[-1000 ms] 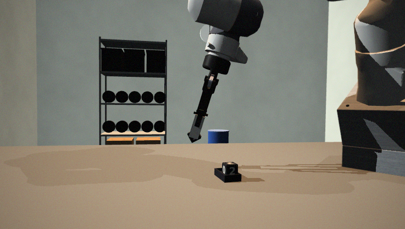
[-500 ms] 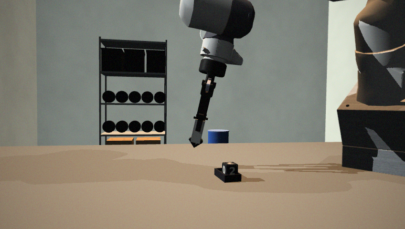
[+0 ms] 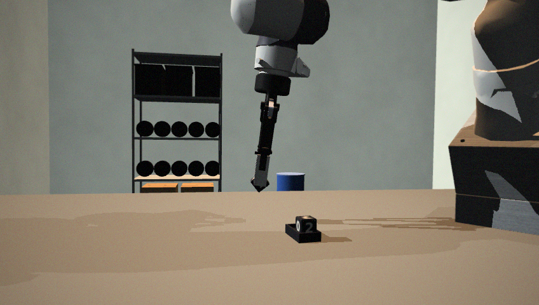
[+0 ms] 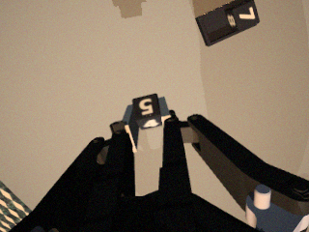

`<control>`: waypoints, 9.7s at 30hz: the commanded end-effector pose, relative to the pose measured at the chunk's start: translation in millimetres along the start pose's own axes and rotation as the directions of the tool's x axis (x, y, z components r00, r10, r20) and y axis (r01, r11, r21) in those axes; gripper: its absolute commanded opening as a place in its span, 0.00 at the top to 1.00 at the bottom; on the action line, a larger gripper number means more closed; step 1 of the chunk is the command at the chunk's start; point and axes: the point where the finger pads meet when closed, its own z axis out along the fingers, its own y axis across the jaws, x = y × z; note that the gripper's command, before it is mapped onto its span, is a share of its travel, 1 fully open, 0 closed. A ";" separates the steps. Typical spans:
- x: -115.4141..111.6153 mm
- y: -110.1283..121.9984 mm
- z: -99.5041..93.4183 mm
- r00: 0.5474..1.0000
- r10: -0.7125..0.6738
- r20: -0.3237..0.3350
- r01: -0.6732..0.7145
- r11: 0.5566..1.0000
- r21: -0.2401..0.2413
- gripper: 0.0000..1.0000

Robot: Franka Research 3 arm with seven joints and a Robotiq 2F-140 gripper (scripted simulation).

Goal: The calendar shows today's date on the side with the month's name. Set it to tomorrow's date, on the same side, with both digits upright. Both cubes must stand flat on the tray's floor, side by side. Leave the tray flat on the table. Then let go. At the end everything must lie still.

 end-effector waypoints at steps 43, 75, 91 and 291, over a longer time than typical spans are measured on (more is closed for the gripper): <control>-13.6 24.7 4.5 0.894 0.053 -0.446 -0.097 0.992 -0.076 0.84; -17.7 17.5 9.2 0.624 0.016 -0.781 -0.096 0.994 -0.056 0.84; -19.8 16.8 11.7 0.615 0.017 -0.788 -0.096 0.994 -0.054 0.84; -11.5 21.4 81.0 0.615 0.017 -0.788 -0.096 0.994 -0.054 0.74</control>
